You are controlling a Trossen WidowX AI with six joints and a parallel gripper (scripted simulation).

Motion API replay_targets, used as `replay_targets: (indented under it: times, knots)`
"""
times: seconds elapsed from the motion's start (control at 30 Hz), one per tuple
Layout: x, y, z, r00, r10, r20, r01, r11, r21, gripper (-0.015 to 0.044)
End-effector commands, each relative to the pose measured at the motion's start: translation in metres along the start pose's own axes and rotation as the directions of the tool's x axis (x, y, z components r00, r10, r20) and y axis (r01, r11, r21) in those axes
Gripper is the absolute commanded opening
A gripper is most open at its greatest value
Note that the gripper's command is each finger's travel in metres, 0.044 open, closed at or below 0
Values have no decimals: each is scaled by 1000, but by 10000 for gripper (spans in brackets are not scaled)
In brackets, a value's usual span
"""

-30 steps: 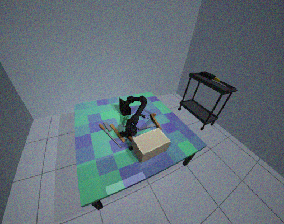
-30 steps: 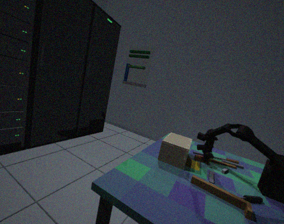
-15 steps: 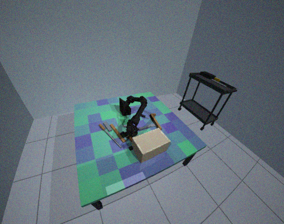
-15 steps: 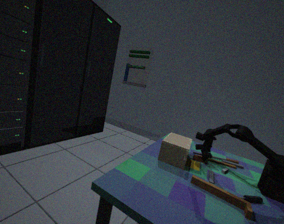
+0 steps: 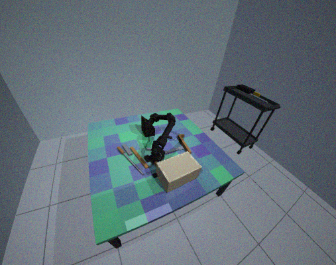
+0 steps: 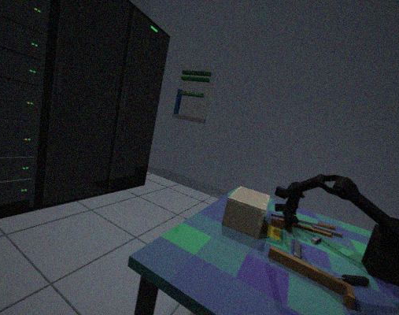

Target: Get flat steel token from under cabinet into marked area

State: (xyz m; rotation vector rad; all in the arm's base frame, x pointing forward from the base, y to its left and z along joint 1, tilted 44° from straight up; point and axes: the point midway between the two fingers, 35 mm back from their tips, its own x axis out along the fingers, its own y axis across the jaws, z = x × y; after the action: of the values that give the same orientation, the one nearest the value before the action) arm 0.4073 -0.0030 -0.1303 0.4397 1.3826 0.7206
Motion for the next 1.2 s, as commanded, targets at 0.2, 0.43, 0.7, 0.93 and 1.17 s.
replay_targets:
  times: [0.2, 0.43, 0.7, 0.93, 1.17]
  knots:
    - [1, 9, 1, 1000, 10, 5, -10, 1000, -5, 0]
    - [1, 8, -4, 1000, 10, 5, -10, 1000, -4, 0]
    - [1, 8, -12, 1000, 10, 4, -10, 1000, -4, 0]
    - [2, 7, -19, 1000, 10, 4, -10, 1000, -4, 0]
    - [2, 6, -27, 1000, 9, 4, -9, 1000, -3, 0]
